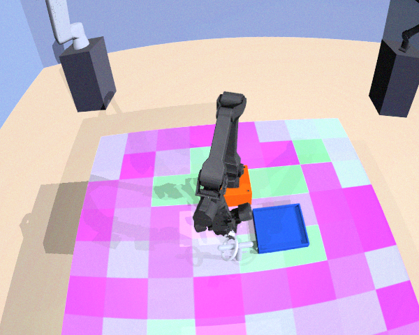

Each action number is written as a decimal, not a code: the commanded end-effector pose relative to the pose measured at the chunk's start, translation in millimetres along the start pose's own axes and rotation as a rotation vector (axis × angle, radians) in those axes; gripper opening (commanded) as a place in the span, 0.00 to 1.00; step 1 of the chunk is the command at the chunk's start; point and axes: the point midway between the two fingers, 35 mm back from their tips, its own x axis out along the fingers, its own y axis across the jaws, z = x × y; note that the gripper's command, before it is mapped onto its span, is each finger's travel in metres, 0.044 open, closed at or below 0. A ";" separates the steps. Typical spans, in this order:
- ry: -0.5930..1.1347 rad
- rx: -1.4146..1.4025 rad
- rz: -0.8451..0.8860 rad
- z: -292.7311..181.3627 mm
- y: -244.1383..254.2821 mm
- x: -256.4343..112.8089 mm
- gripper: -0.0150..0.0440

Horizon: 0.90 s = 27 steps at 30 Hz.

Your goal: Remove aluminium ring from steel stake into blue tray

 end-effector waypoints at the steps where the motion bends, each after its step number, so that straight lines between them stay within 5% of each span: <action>1: -0.007 -0.006 0.011 1.5 -2.5 -2.9 0.25; 27: -0.007 -0.006 0.010 4.0 -14.9 -15.7 0.25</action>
